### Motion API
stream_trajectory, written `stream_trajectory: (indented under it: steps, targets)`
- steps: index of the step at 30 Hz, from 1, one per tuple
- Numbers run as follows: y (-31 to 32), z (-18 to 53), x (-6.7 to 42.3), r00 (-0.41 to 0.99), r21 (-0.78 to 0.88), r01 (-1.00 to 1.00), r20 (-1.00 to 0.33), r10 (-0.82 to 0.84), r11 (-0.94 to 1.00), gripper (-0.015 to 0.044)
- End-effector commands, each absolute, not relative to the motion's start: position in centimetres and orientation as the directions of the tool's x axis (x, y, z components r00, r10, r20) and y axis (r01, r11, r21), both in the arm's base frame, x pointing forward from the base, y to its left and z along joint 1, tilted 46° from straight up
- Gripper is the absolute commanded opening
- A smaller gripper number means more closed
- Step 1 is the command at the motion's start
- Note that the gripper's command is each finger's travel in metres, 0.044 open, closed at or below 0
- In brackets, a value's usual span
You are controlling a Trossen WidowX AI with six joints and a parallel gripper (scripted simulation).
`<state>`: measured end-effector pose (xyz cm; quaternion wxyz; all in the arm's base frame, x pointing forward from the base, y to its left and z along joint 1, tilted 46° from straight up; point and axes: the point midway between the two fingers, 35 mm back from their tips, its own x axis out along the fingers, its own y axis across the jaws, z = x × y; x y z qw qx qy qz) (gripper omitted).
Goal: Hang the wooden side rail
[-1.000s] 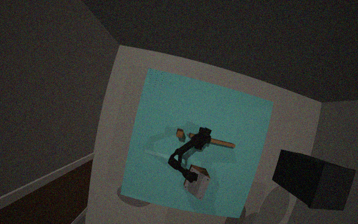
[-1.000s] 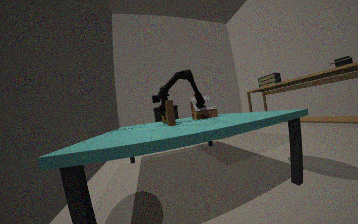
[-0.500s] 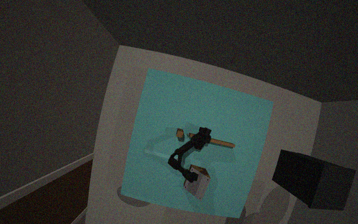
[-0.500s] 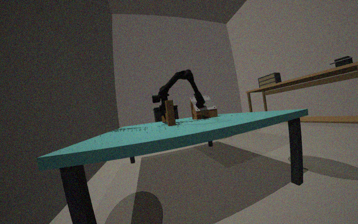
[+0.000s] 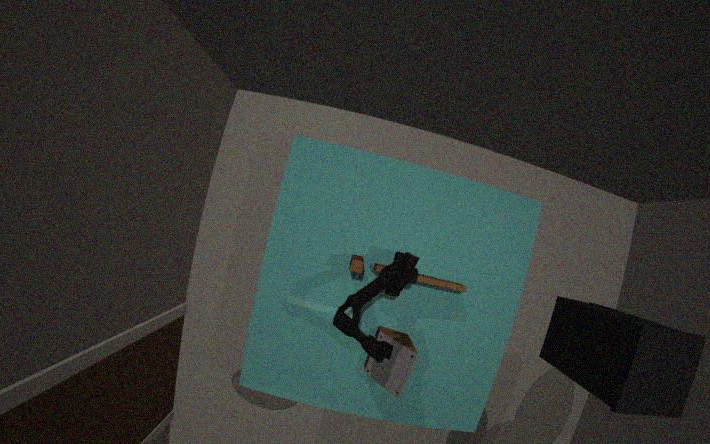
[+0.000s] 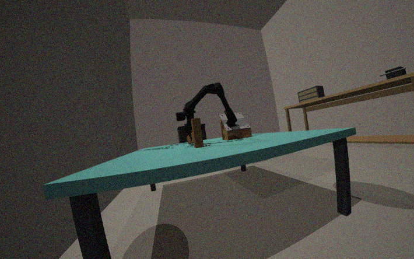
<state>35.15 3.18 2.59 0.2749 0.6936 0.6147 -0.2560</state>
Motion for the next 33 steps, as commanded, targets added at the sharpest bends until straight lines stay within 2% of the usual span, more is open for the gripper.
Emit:
stream_trajectory:
  steps: [1, 33]
  targets:
    - [2.83, 2.91, 35.23, 0.126, 0.074, 0.992, -0.697, 0.706, -0.104, 0.0]
    - [3.09, 3.15, 35.28, 0.126, 0.074, 0.992, -0.696, 0.706, -0.104, 0.0]
